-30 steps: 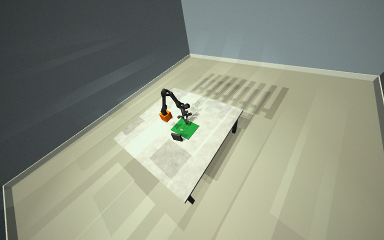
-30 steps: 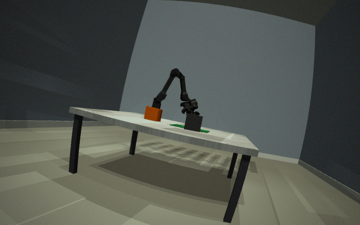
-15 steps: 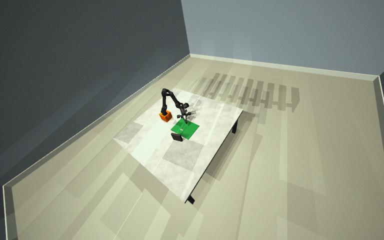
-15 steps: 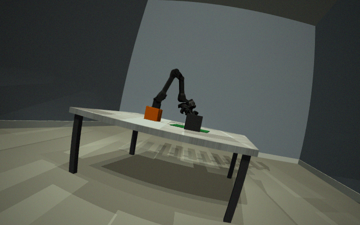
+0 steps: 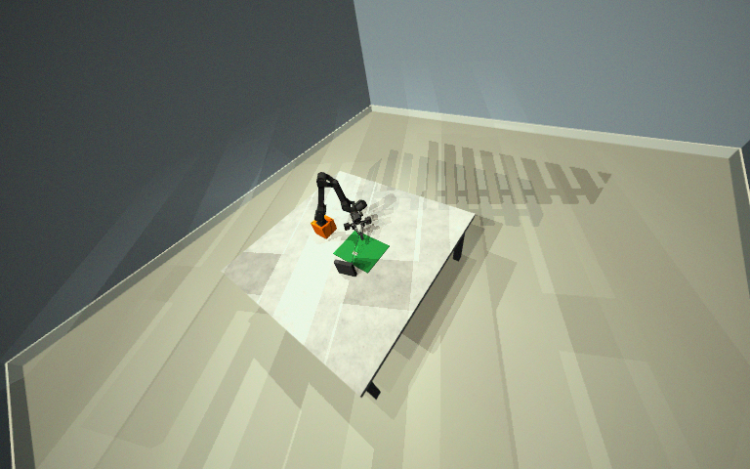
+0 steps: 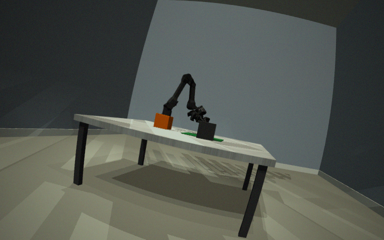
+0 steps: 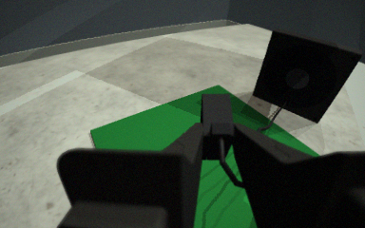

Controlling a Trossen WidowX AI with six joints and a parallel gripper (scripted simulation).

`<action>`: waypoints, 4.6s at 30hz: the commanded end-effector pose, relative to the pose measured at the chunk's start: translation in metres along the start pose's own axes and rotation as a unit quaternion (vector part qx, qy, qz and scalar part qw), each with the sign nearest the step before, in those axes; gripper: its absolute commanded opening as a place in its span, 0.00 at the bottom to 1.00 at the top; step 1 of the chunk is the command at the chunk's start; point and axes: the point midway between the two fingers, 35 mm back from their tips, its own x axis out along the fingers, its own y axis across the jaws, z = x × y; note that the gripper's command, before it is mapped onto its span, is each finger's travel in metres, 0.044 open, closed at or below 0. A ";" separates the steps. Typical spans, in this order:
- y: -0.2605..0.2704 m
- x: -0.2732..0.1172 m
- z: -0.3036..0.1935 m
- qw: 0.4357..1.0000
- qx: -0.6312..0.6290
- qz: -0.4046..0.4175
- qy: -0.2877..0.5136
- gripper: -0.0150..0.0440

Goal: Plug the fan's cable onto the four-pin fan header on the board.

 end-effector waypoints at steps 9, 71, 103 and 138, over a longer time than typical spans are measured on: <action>-0.011 -0.013 0.004 0.998 0.026 -0.004 -0.052 0.25; -0.013 -0.011 0.016 0.996 0.029 0.005 0.084 0.25; -0.011 -0.011 -0.013 0.996 0.029 0.005 0.084 0.25; -0.011 -0.008 -0.044 0.996 0.029 0.005 0.085 0.25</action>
